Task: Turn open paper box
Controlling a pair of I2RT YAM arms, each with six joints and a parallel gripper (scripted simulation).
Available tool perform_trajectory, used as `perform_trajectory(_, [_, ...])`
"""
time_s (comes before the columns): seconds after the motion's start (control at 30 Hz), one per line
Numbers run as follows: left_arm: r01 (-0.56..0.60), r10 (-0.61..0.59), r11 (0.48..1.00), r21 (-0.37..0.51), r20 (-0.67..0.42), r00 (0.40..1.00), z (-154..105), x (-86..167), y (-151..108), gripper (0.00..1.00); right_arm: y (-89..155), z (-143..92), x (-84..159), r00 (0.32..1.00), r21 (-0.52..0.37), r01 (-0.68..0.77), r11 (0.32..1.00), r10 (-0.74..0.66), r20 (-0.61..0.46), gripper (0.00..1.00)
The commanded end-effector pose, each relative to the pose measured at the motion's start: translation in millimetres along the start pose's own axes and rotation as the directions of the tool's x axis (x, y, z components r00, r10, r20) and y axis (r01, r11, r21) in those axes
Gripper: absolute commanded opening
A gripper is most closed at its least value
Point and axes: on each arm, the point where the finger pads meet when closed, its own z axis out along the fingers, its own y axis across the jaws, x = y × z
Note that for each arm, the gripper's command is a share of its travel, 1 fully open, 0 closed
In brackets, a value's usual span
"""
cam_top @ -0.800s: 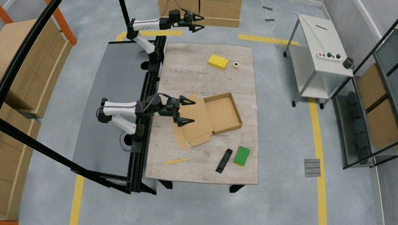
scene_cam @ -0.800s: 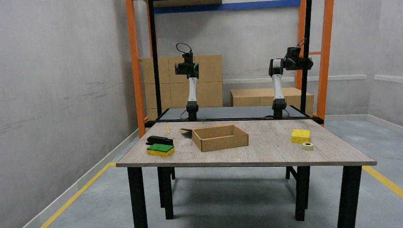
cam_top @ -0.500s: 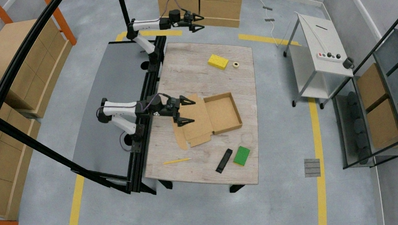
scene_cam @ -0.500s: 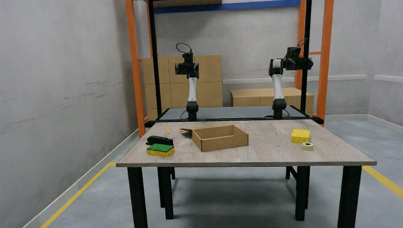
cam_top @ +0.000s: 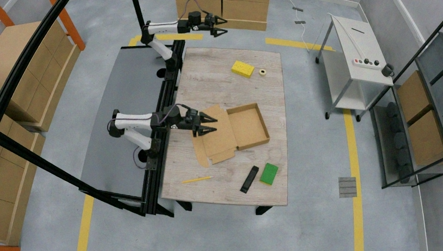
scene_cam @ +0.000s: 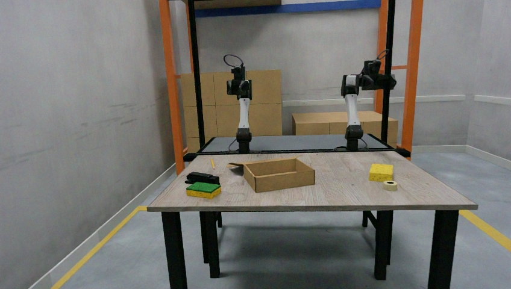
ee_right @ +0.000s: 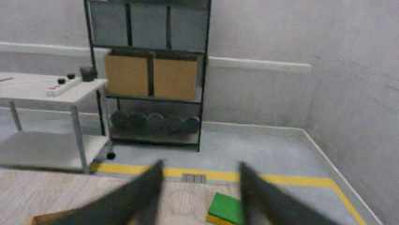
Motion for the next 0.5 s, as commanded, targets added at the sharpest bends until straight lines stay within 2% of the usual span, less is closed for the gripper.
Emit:
perform_trajectory(0.0, [-0.010, 0.012, 0.999, 0.053, -0.046, 0.999, -8.7, 14.6, -19.7, 1.00, 8.0, 5.2, 19.8, 0.997, 0.016, 0.005, 1.000, -0.004, -0.075, 0.29])
perform_trajectory(0.13, [-0.016, 0.032, 0.990, 0.141, -0.111, 0.993, -20.9, 36.9, -51.0, 1.00, 30.9, 11.9, 37.8, 0.988, 0.002, 0.002, 1.000, -0.001, -0.152, 0.29])
perform_trajectory(0.23, [-0.023, 0.069, 0.967, 0.254, -0.176, 0.982, -41.1, 62.7, -88.3, 1.00, 65.9, 21.6, 71.5, 0.963, -0.038, 0.000, 0.999, -0.010, -0.271, 0.29])
perform_trajectory(0.3, [-0.023, 0.069, 0.967, 0.254, -0.176, 0.982, -41.1, 62.7, -88.3, 1.00, 65.9, 21.6, 71.5, 0.963, -0.038, 0.000, 0.999, -0.010, -0.271, 0.29])
perform_trajectory(0.47, [-0.029, 0.139, 0.909, 0.417, -0.237, 0.961, -78.0, 96.0, -136.2, 1.00, 134.5, 37.9, 131.1, 0.882, -0.139, -0.009, 0.990, -0.058, -0.468, 0.29])
